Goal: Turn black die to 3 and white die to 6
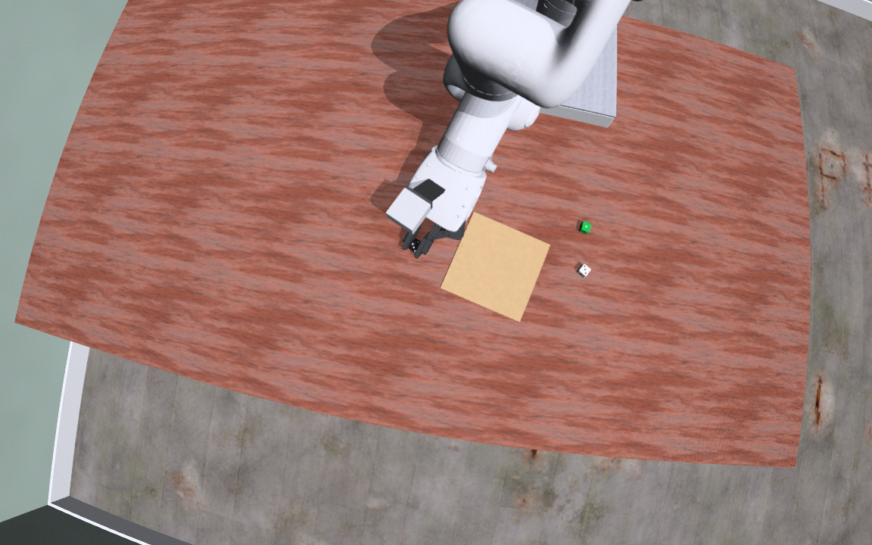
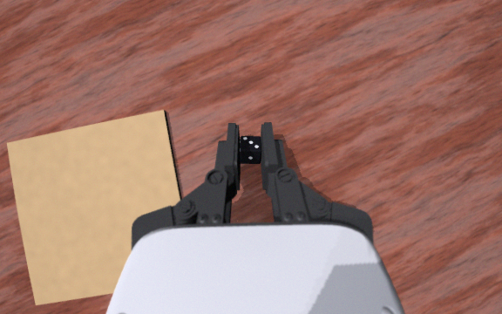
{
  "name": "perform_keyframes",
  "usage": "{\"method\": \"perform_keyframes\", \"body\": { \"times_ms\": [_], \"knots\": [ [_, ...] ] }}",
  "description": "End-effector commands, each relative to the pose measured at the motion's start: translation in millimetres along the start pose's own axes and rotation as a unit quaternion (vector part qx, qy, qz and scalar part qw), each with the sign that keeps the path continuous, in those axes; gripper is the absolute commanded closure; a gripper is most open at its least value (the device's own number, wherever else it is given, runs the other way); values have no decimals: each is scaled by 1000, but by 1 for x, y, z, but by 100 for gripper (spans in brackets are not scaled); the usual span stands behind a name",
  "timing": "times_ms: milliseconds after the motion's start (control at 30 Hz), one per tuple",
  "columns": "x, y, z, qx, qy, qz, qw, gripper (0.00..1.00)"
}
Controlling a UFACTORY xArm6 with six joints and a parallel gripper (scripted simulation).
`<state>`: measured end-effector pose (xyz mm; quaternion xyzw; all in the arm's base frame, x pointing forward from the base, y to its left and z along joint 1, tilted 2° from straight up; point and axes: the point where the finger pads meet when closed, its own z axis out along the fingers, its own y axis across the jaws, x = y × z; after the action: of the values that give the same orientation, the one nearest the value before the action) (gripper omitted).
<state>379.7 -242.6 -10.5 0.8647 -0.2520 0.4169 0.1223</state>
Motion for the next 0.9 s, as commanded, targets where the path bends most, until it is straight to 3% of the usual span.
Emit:
{"method": "perform_keyframes", "body": {
  "times_ms": [0, 500, 867],
  "knots": [
    [1, 0, 0, 0, 1, 0, 1000, 89],
    [1, 0, 0, 0, 1, 0, 1000, 69],
    [1, 0, 0, 0, 1, 0, 1000, 69]
  ]
}}
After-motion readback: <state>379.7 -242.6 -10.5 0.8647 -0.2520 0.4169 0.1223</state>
